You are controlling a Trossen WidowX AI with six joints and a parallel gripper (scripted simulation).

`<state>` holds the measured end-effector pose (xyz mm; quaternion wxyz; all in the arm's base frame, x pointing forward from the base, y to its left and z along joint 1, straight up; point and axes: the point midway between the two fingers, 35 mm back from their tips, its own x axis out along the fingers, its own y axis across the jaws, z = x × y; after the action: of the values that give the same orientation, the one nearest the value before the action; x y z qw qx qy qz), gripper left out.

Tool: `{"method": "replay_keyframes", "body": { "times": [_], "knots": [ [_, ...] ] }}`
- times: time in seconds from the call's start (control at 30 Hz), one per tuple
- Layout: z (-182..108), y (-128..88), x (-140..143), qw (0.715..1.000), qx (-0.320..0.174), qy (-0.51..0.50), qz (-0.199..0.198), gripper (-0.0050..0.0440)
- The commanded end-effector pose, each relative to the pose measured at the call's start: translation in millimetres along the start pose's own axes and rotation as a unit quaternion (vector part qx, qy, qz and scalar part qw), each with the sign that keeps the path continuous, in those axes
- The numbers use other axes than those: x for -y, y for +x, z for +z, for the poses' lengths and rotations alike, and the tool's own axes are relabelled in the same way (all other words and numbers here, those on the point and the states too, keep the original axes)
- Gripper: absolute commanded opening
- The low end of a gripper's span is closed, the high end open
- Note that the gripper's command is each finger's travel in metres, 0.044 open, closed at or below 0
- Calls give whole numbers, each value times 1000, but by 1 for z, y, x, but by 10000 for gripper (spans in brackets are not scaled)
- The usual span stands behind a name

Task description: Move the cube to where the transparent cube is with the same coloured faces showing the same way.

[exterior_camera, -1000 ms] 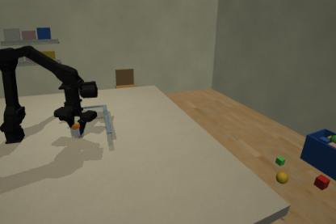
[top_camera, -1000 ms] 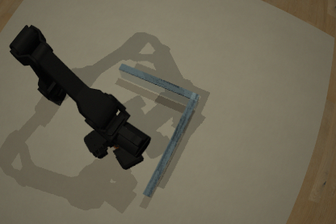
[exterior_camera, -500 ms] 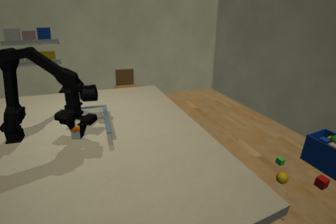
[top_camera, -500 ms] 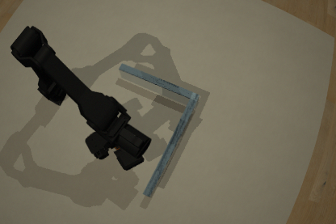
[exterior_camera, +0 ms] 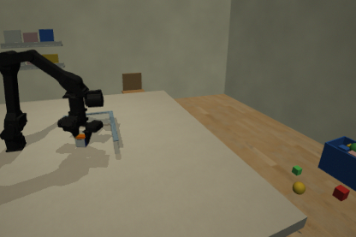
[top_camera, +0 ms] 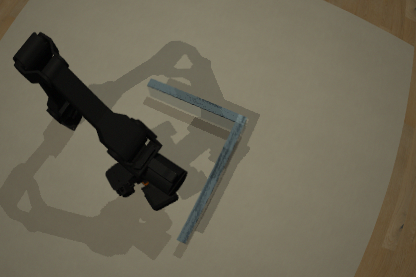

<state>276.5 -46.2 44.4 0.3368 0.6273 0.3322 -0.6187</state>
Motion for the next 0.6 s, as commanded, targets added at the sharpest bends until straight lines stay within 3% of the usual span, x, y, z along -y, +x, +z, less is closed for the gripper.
{"method": "replay_keyframes", "body": {
  "times": [0.0,0.57],
  "knots": [
    [-1,-4,-3,1000,-4,1,8,280],
    [-2,-7,-3,1000,-4,1,8,280]
  ]
}}
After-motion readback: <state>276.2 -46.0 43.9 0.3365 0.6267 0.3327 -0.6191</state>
